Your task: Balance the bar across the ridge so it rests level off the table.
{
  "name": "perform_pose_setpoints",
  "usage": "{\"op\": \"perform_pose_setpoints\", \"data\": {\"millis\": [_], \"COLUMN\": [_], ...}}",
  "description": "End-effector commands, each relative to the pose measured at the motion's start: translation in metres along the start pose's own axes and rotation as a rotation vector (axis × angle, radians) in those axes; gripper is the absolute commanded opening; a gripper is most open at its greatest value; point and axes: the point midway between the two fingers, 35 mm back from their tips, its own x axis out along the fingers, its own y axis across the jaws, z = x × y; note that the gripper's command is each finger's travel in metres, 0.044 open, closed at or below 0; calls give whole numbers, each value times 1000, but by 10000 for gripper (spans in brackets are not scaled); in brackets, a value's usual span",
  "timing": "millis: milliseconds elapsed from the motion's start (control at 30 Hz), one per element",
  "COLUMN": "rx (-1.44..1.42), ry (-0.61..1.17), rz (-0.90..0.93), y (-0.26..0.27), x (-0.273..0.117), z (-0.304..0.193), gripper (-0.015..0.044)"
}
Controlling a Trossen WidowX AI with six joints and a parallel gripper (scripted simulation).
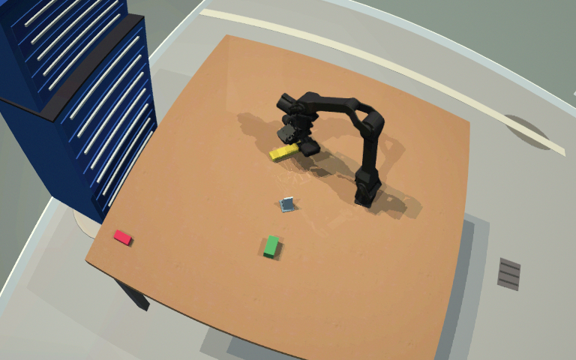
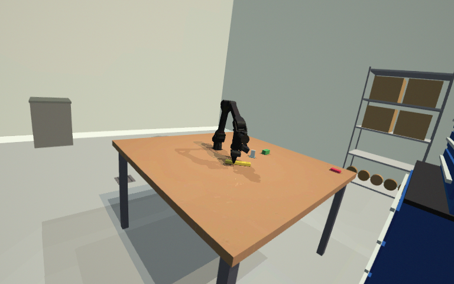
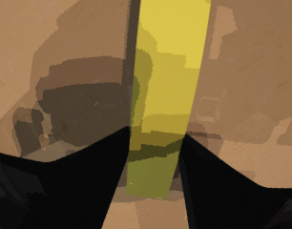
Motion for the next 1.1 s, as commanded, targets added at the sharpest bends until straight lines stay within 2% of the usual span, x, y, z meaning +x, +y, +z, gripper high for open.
{"op": "perform_pose_setpoints", "data": {"millis": [0,1067], "rx": [1,7], "ry": [-5,-8], "rz": [-11,-9], "y": [-4,-1], "x": [-12,-95], "z": [2,1], "gripper": [0,0]}}
